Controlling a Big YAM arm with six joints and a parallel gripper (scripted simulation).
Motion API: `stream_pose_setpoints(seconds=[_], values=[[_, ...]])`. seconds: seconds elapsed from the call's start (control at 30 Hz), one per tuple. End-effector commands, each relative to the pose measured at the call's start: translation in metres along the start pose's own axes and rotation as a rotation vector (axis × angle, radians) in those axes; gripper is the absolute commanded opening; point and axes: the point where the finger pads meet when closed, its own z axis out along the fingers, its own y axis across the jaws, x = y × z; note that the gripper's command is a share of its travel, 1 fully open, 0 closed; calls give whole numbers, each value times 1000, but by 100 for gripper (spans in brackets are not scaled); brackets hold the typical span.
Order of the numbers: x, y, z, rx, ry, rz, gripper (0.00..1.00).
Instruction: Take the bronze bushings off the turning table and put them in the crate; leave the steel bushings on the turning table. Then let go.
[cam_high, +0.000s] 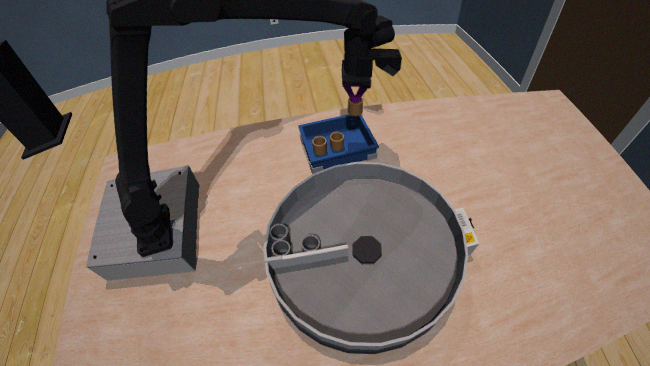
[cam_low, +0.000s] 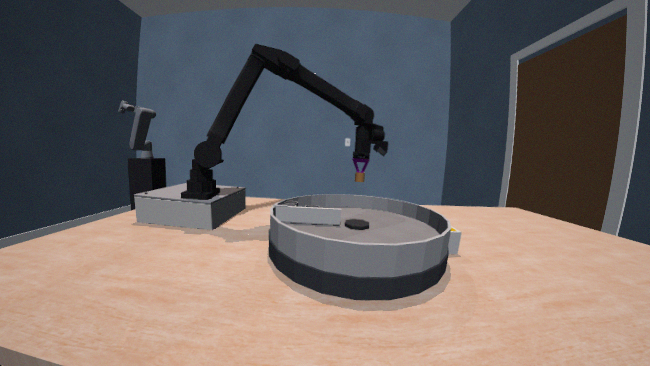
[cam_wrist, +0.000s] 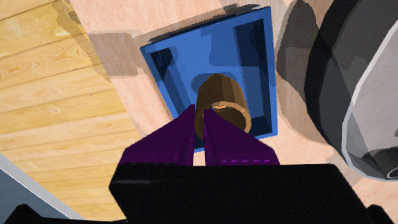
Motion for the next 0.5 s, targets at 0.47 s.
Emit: stream_pose_setpoints(seconds=[0.47], values=[[-5, 10, 14, -10, -17, 3, 0]])
